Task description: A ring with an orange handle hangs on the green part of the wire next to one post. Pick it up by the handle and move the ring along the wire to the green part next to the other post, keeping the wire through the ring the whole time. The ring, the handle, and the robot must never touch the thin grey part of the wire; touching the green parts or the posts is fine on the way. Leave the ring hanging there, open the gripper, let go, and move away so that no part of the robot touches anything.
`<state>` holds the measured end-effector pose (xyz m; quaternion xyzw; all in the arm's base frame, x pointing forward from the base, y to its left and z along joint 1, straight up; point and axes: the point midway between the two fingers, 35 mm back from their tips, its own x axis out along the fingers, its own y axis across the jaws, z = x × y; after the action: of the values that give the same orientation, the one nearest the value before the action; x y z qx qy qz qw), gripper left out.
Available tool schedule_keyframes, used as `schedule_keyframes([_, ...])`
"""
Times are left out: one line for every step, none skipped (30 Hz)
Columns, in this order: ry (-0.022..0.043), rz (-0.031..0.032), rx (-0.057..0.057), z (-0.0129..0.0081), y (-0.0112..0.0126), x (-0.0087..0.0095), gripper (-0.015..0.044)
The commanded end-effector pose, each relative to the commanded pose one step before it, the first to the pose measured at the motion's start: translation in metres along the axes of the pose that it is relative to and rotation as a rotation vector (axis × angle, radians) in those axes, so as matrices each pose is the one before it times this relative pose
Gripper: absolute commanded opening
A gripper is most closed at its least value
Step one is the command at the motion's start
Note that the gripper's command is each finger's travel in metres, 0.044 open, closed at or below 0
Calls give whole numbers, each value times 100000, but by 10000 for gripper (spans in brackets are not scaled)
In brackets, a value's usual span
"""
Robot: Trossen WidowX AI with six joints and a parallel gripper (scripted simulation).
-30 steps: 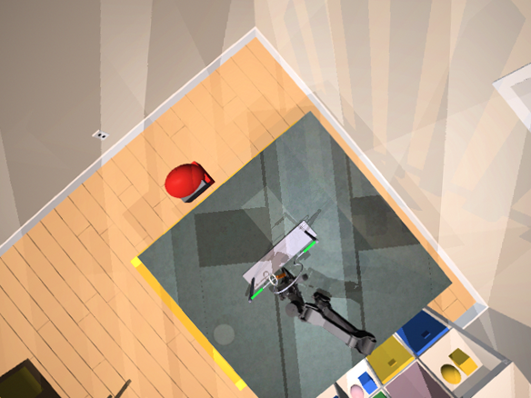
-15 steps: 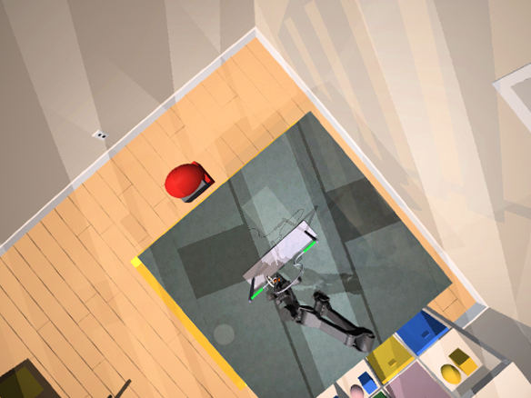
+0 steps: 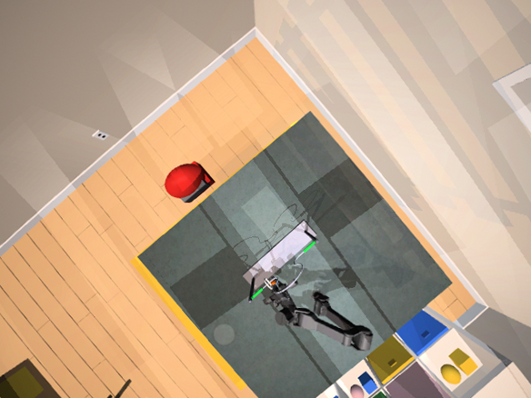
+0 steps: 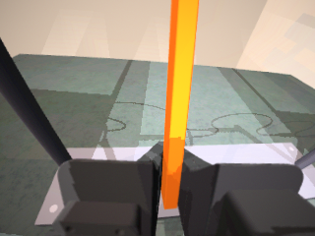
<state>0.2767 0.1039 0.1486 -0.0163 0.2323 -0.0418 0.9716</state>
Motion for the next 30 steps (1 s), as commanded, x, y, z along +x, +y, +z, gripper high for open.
schedule_keyframes([-168, 102, 908, 242, 650, -10, -150])
schedule_keyframes([1, 53, 110, -1, 113, -14, -150])
schedule_keyframes([-4, 32, 70, -1, 109, -13, -150])
schedule_keyframes([-6, 25, 57, -1, 106, -13, -150])
schedule_keyframes([-7, 22, 52, -1, 106, -13, -150])
schedule_keyframes([-7, 21, 51, -1, 106, -13, -150])
schedule_keyframes([-7, 20, 48, -1, 105, -13, -150])
schedule_keyframes([-10, 11, 30, -1, 103, -13, -150])
schedule_keyframes([-10, 7, 24, -1, 102, -13, -150])
schedule_keyframes([-11, 6, 22, -1, 102, -12, -150])
schedule_keyframes([-11, 6, 22, -1, 102, -12, -150])
schedule_keyframes([-11, 5, 20, -1, 102, -12, -150])
schedule_keyframes([-12, 2, 14, -1, 101, -12, -150])
schedule_keyframes([-12, 1, 12, -1, 101, -12, -150])
schedule_keyframes([-12, 0, 11, -1, 100, -12, -150])
schedule_keyframes([-13, 0, 11, -1, 100, -12, -150])
schedule_keyframes([-13, 0, 10, -1, 100, -12, -150])
schedule_keyframes([-13, -1, 8, -1, 100, -12, -150])
schedule_keyframes([-13, -1, 8, -1, 100, -12, -150])
schedule_keyframes([-13, -1, 7, -1, 100, -12, -150])
schedule_keyframes([-13, -1, 7, -1, 100, -12, -150])
schedule_keyframes([-13, -1, 7, -1, 100, -12, -150])
schedule_keyframes([-13, -1, 7, -1, 100, -12, -150])
schedule_keyframes([-13, -1, 7, -1, 100, -12, -150])
schedule_keyframes([-13, -1, 7, -1, 100, -12, -150])
schedule_keyframes([-13, -1, 7, -1, 100, -12, -150])
schedule_keyframes([-13, -1, 7, -1, 100, -12, -150])
schedule_keyframes([-13, -1, 7, -1, 100, -12, -150])
schedule_keyframes([-13, -1, 7, -1, 100, -12, -150])
schedule_keyframes([-13, -1, 7, -1, 100, -12, -150])
